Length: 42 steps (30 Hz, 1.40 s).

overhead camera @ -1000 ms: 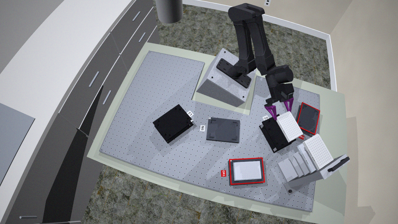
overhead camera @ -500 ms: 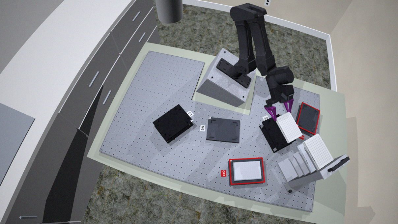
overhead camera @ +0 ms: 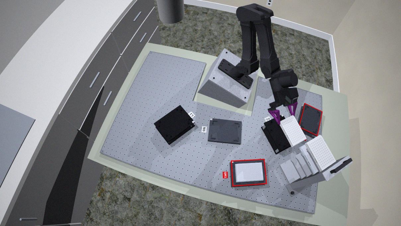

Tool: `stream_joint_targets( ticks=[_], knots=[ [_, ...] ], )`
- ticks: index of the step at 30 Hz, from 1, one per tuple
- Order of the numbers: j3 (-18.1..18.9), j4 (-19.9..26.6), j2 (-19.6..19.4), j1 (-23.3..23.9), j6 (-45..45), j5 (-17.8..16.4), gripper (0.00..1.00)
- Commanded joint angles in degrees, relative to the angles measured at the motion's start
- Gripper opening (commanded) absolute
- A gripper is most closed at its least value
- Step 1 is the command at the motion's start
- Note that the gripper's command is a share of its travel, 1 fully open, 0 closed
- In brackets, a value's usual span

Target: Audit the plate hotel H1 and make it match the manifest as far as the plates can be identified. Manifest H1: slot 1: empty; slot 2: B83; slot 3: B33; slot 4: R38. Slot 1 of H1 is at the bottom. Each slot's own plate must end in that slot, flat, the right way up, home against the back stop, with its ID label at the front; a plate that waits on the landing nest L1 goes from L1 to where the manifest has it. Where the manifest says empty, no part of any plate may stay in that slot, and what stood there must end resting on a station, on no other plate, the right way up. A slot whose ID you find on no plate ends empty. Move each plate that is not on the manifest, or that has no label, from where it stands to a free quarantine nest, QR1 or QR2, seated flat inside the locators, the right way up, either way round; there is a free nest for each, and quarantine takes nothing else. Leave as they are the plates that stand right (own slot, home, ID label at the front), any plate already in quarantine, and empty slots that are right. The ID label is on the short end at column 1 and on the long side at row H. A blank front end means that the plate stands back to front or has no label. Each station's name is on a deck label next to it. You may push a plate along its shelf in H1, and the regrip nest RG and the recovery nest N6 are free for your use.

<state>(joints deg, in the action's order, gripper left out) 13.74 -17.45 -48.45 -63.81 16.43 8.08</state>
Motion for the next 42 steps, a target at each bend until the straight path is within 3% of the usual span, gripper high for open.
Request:
stream_joint_targets(
  ticks=[1, 42],
  knots=[
    [2.7, -2.9, -1.4, 0.9, -0.6, -0.3, 0.86],
    [9.2, -8.0, -12.9, 3.9, -1.4, -3.1, 0.86]
  ],
)
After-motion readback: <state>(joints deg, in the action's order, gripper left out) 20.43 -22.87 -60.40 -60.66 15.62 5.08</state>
